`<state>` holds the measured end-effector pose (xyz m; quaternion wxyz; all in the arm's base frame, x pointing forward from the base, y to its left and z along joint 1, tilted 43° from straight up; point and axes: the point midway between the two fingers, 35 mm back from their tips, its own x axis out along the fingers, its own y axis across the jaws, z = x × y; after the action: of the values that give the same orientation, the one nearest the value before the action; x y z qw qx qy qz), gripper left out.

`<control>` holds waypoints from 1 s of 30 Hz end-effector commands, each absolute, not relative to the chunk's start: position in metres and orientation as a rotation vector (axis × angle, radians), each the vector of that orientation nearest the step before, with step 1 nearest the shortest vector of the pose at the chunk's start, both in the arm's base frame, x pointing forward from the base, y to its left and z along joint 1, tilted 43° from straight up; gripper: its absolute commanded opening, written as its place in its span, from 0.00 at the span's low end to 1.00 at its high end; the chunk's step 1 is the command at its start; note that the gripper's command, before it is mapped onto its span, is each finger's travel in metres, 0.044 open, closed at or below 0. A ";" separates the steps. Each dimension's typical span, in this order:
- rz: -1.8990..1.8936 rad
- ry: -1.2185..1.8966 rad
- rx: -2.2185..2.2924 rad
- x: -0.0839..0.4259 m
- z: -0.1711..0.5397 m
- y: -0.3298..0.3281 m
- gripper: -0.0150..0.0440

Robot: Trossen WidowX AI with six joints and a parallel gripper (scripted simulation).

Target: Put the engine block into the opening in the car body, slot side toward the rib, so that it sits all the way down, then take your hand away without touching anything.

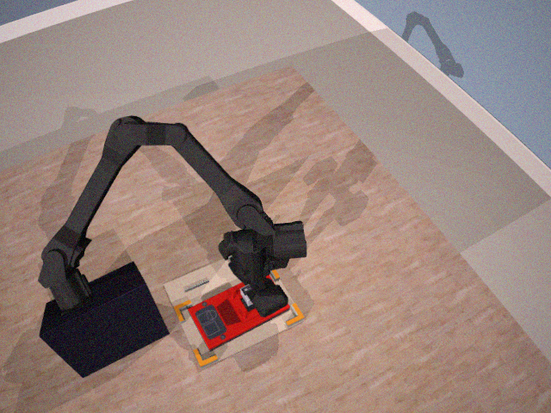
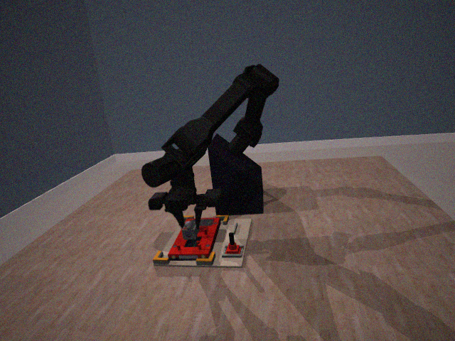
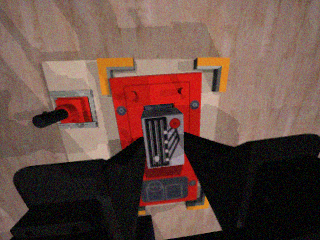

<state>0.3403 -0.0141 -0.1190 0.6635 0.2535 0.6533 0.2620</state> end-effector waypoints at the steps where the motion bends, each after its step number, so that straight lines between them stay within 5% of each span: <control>1: 0.583 1.480 0.578 0.340 -0.120 -0.015 0.52; 30: 0.614 1.464 0.544 0.340 -0.120 -0.015 0.52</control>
<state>0.3402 -0.0145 -0.1195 0.6672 0.2437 0.6492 0.2718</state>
